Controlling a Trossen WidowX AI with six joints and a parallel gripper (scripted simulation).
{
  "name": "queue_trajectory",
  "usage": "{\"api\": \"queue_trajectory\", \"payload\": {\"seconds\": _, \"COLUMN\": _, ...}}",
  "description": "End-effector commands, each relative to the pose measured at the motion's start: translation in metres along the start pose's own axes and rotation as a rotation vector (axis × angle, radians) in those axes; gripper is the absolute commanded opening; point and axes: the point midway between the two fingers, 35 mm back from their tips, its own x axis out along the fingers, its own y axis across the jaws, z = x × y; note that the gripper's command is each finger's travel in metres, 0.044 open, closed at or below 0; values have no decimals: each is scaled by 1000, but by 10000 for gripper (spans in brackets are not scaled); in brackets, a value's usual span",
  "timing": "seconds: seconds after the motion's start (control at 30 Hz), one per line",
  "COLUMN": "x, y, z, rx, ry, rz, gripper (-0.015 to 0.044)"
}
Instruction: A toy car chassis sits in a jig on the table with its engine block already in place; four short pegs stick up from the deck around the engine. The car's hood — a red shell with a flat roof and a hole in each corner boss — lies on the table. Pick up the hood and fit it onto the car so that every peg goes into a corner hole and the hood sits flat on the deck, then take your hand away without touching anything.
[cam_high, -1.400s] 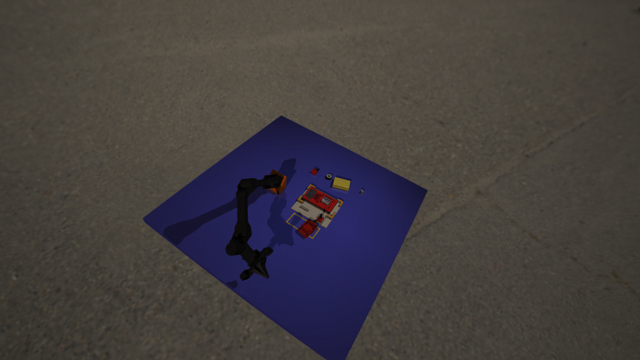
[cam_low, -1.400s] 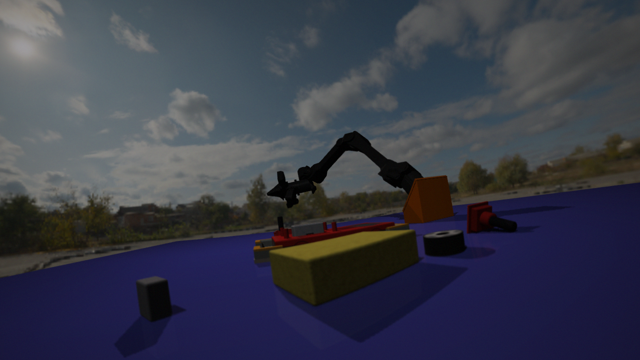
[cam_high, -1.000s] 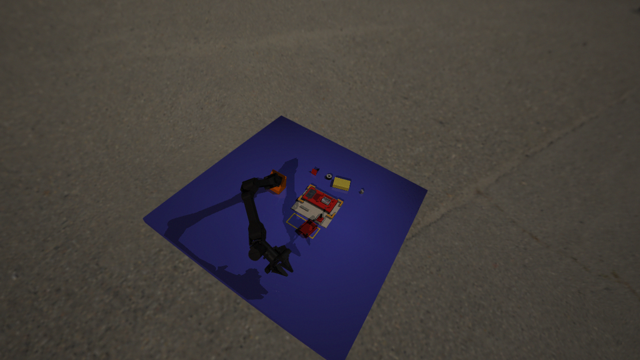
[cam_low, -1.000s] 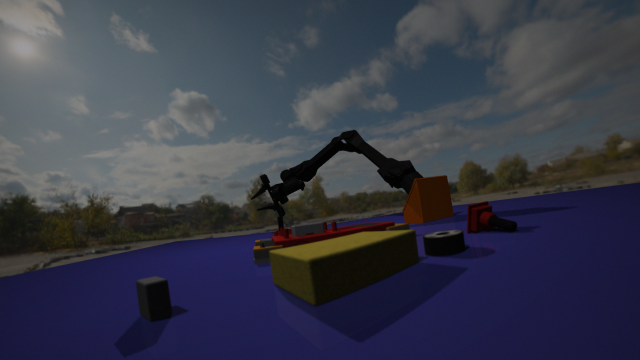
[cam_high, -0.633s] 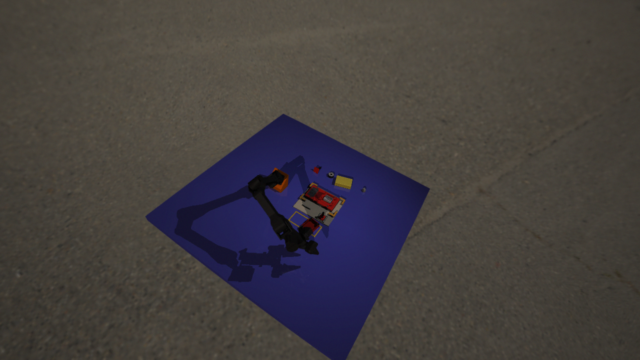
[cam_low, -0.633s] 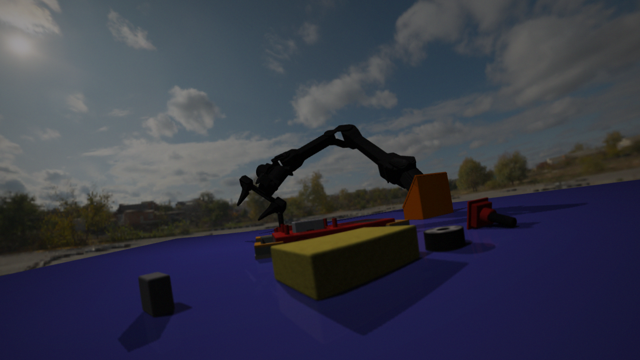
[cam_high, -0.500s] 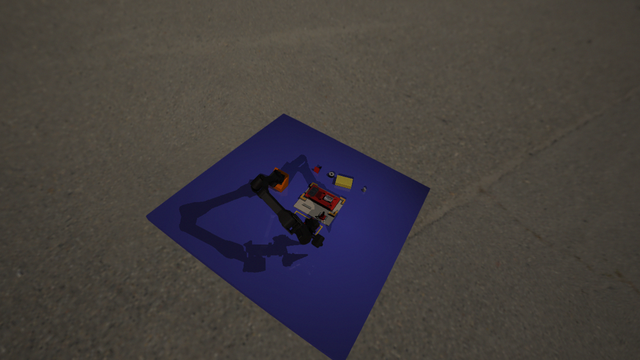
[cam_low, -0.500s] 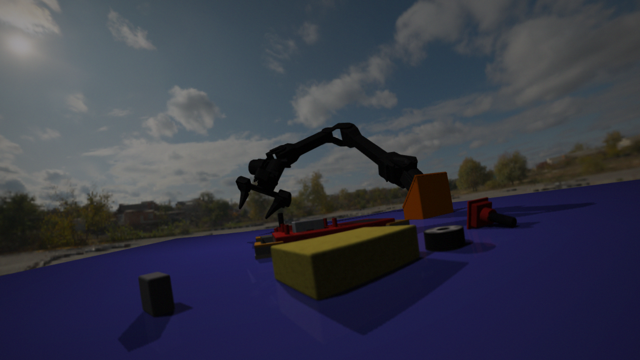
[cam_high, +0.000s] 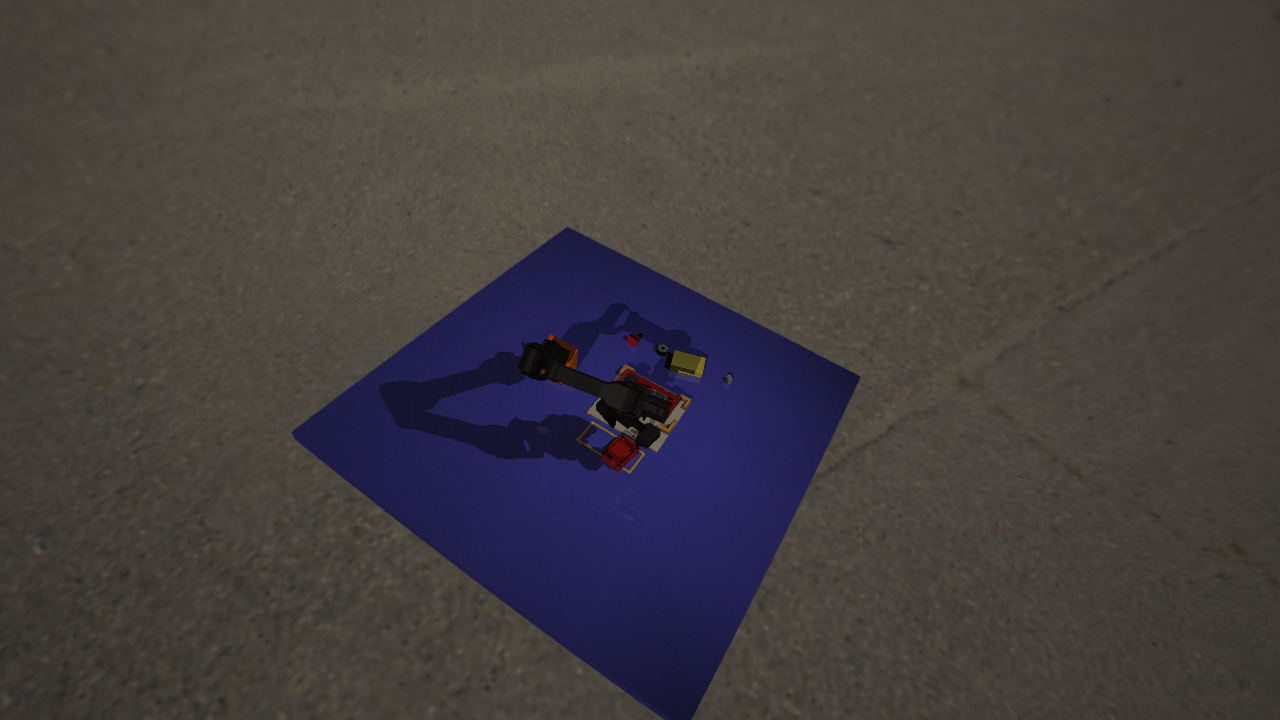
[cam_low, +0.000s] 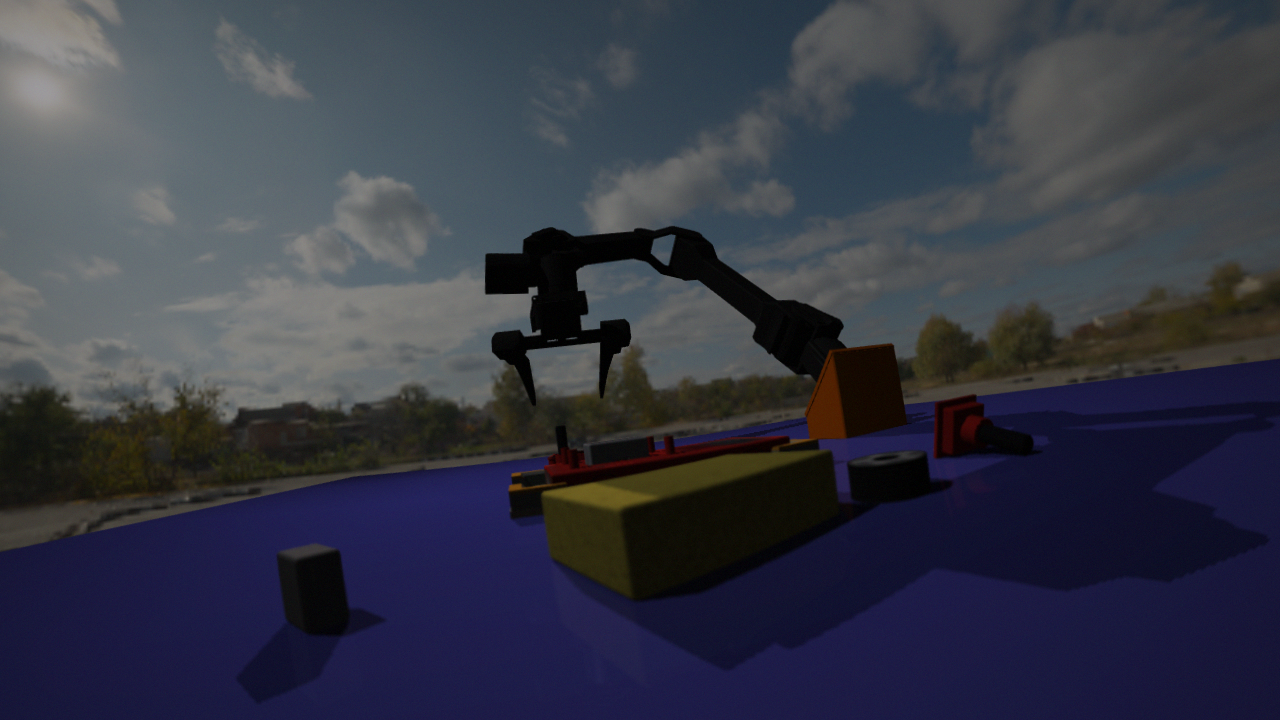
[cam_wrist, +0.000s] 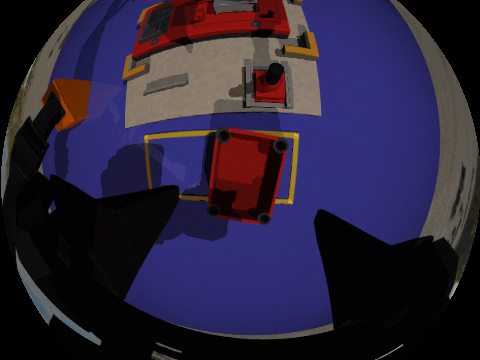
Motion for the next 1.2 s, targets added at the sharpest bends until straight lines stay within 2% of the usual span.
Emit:
{"api": "queue_trajectory", "payload": {"seconds": 0.0, "x": 1, "y": 4, "z": -3, "rx": 9, "ry": 49, "rz": 13, "gripper": 440}}
{"api": "queue_trajectory", "payload": {"seconds": 1.17, "x": 28, "y": 3, "z": -4, "rx": 9, "ry": 48, "rz": 13, "gripper": 440}}
